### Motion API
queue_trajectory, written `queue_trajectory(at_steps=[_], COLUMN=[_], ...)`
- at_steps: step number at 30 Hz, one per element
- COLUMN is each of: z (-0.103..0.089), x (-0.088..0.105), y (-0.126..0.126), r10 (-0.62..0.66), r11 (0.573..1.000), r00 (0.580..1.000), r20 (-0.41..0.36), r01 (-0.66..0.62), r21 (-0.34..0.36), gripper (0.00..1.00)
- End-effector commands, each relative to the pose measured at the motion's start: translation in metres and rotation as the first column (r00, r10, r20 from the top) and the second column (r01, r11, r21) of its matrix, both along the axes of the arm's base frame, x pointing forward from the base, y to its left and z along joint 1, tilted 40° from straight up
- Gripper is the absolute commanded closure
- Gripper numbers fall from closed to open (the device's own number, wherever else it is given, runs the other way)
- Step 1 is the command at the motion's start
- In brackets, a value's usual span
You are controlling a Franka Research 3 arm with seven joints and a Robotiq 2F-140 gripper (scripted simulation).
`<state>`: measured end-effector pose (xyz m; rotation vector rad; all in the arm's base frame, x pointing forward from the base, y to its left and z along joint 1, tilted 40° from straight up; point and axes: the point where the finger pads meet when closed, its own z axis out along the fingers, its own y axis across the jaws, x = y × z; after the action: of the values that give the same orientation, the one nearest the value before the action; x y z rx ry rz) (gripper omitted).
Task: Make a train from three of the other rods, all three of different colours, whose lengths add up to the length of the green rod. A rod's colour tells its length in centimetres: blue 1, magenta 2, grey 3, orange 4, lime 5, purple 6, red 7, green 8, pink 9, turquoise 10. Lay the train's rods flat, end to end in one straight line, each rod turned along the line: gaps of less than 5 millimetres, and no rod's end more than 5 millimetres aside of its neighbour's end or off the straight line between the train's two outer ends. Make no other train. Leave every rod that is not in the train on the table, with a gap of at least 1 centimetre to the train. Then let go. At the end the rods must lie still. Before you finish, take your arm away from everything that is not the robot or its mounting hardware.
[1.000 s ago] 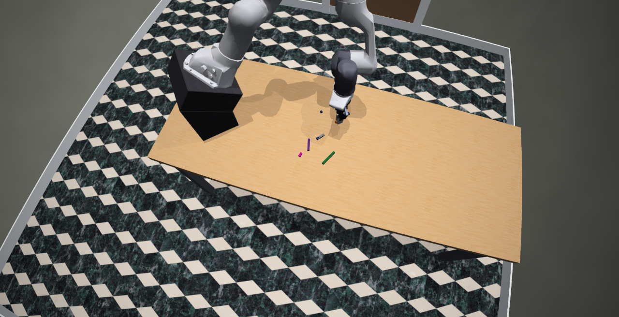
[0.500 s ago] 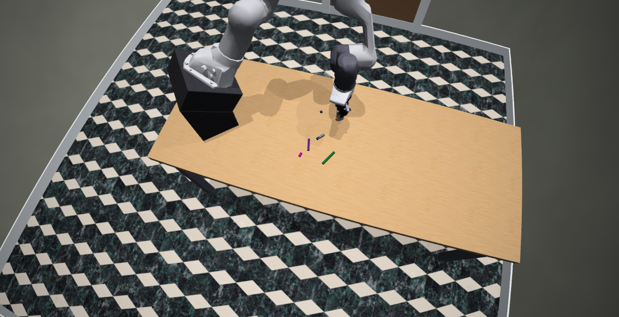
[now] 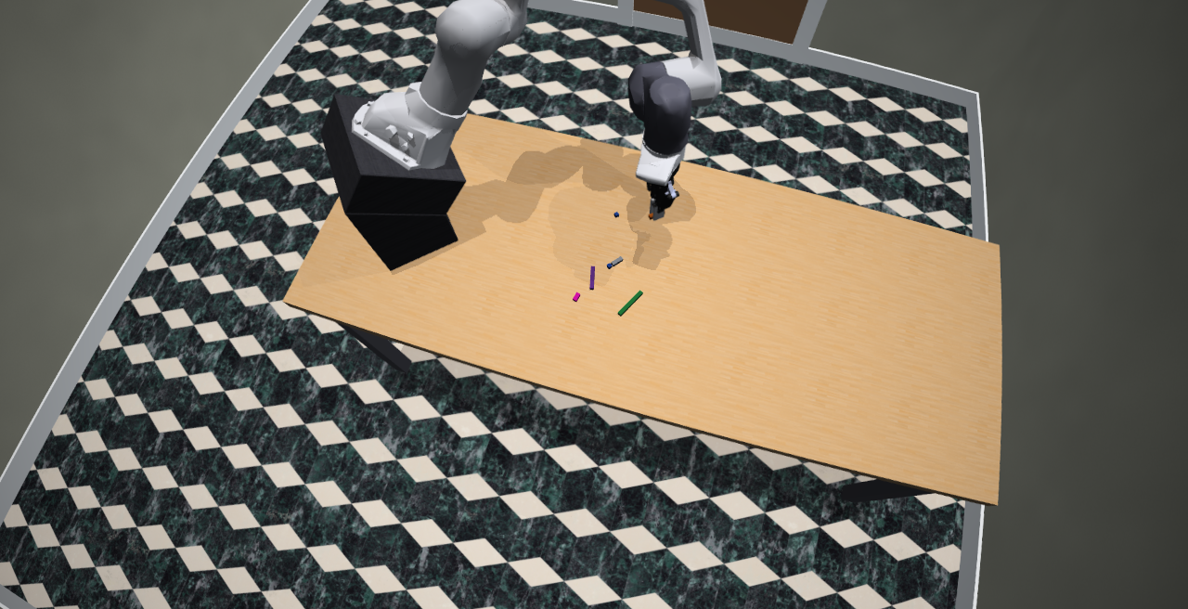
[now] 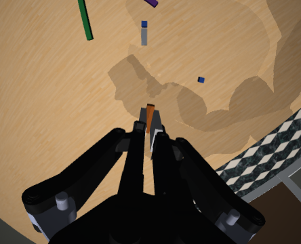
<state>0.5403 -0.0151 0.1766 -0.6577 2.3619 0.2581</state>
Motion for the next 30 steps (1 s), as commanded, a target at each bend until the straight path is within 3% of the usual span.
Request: queue_trajectory(at_steps=[1, 8, 14, 30], z=[-0.002, -0.002, -0.042, -0.05], x=[-0.005, -0.006, -0.033, -0.039], y=[0.004, 0.003, -0.044, -0.053], r10=[-0.025, -0.023, 0.119, 0.146], r11=[0.999, 0.999, 0.991, 0.986], r00=[0.999, 0.999, 0.993, 0.989], r20=[-0.042, -0.041, 0.02, 0.032], r01=[0.027, 0.024, -0.117, -0.143], r21=[0.039, 0.038, -0.062, -0.084], gripper=[0.97, 0.97, 0.97, 0.97])
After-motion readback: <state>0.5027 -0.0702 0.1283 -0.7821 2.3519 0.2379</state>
